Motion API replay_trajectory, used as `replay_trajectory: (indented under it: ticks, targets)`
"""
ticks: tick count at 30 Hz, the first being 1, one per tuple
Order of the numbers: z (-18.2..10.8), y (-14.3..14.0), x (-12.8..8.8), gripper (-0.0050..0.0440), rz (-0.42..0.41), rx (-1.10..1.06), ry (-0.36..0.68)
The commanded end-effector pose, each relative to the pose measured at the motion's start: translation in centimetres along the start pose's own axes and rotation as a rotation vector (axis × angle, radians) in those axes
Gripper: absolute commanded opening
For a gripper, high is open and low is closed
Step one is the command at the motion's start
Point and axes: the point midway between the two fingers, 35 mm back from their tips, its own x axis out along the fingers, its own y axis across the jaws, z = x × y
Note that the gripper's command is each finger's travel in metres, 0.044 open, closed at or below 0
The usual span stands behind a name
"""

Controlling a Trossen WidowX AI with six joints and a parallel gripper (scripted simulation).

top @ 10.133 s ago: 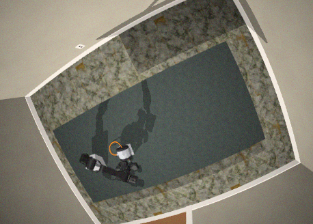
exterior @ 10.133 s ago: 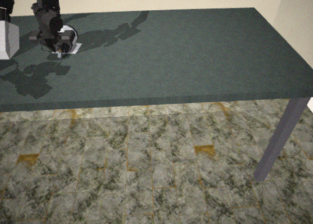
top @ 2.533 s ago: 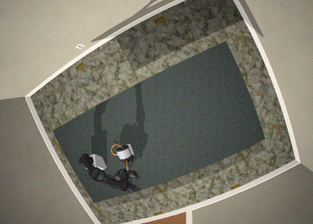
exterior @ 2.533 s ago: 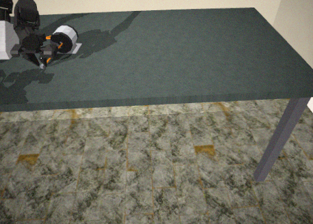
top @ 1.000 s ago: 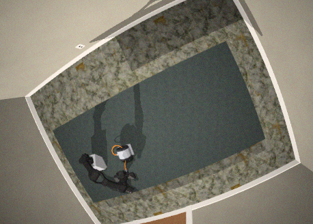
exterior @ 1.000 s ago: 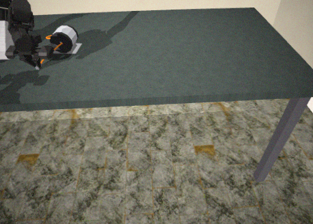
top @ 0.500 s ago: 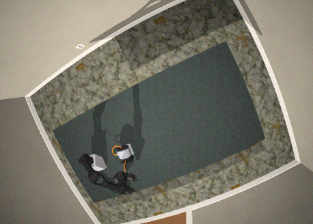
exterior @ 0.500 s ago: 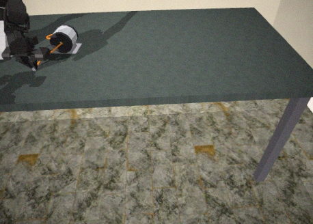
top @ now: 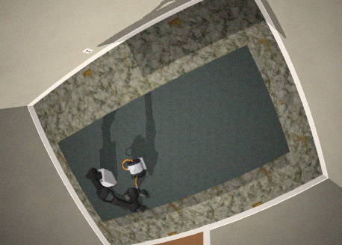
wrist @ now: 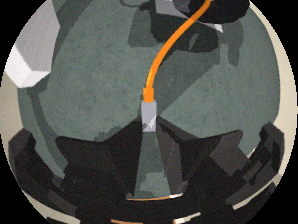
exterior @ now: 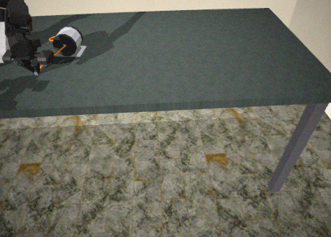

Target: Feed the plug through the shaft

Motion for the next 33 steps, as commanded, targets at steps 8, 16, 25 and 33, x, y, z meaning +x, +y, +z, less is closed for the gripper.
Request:
replay_trajectory:
  ticks: [8,16,25,33]
  targets:
    - [0.0,0.0,0.1,0.0000,0.001,-0.002,0.001]
    - [0.0,0.0,0.1,0.0096,0.001,-0.002,0.001]
    - [0.0,0.0,0.1,0.0300,0.001,-0.002,0.001]
    - [-1.4,-0.3,-2.6,0.0300,0.001,0.000,0.002]
